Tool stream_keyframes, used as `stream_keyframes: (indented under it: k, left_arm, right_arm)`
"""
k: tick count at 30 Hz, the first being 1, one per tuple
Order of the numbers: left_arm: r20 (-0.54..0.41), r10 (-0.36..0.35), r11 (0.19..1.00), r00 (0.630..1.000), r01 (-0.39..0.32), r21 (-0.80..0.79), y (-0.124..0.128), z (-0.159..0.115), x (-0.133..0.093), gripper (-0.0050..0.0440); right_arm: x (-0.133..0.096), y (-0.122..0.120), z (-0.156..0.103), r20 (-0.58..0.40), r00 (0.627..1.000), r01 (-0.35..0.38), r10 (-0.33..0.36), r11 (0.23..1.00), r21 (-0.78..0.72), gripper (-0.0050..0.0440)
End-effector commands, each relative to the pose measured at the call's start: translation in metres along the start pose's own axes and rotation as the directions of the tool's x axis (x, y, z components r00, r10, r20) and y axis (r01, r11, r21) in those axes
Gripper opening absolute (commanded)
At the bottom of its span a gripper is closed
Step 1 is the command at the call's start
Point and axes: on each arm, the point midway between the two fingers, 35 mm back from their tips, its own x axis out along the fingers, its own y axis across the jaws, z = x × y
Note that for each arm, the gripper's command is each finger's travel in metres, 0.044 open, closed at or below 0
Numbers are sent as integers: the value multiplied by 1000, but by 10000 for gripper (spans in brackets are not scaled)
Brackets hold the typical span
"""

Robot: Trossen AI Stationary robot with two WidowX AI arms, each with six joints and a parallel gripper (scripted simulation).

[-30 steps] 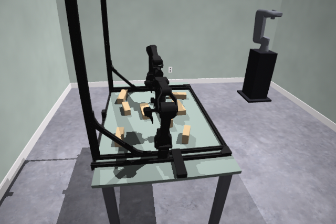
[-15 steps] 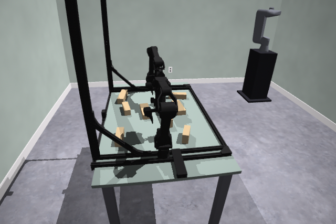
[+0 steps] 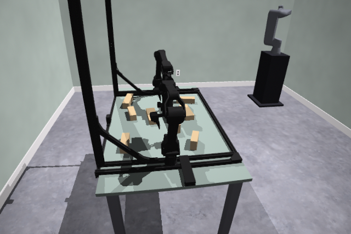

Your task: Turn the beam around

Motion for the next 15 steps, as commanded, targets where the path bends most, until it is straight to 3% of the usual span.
stream_keyframes:
  k: [1,15]
  left_arm:
    - [-9,0,1000,1000,0,2,1,9,4,410]
    - [-9,0,1000,1000,0,2,4,33,8,410]
  right_arm:
    - [0,0,-1,-3,1000,0,0,1000,6,440]
    - [0,0,-1,-3,1000,0,0,1000,6,440]
